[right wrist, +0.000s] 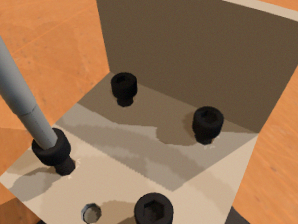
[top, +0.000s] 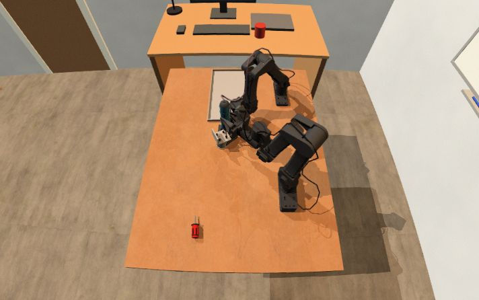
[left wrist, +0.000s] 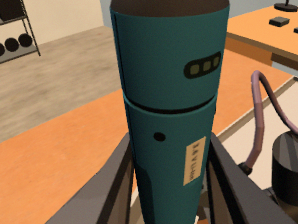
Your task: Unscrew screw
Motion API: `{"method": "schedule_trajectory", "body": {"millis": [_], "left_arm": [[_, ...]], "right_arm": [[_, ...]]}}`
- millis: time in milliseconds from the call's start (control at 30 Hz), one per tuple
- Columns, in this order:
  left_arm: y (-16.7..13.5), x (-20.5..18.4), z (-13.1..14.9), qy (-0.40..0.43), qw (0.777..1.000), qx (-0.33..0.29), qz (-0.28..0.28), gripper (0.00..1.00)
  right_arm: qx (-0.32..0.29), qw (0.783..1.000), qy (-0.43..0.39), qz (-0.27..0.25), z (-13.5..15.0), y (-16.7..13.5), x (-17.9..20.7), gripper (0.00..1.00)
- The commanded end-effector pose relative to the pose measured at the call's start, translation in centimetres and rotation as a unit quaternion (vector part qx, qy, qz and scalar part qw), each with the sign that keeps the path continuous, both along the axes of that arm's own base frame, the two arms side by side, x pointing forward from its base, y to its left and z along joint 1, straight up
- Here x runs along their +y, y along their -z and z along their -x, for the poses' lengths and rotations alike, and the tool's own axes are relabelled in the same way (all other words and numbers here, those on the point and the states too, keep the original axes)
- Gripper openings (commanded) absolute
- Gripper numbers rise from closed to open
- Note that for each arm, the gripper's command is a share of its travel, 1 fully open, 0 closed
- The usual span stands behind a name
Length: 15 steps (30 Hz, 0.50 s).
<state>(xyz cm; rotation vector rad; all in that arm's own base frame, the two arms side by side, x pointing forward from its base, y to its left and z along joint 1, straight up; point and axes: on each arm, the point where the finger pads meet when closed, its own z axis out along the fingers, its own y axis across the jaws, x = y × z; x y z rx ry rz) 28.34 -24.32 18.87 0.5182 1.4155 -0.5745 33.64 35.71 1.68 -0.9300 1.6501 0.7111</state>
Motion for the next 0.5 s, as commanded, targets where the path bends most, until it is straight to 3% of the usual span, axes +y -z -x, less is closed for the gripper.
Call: {"method": "schedule_trajectory", "body": {"millis": [0, 467], "left_arm": [[-5.46, 0.14, -0.29, -0.001, 0.996, -0.063, 0.060, 0.42], [-5.68, 0.02, -0.22, 0.000, 0.996, -0.066, 0.062, 0.42]], "right_arm": [[0.022, 1.000, -0.005, 0.012, 0.88, 1.47, -0.21, 0.59], [0.022, 1.000, -0.005, 0.012, 0.88, 1.47, -0.20, 0.59]]}}
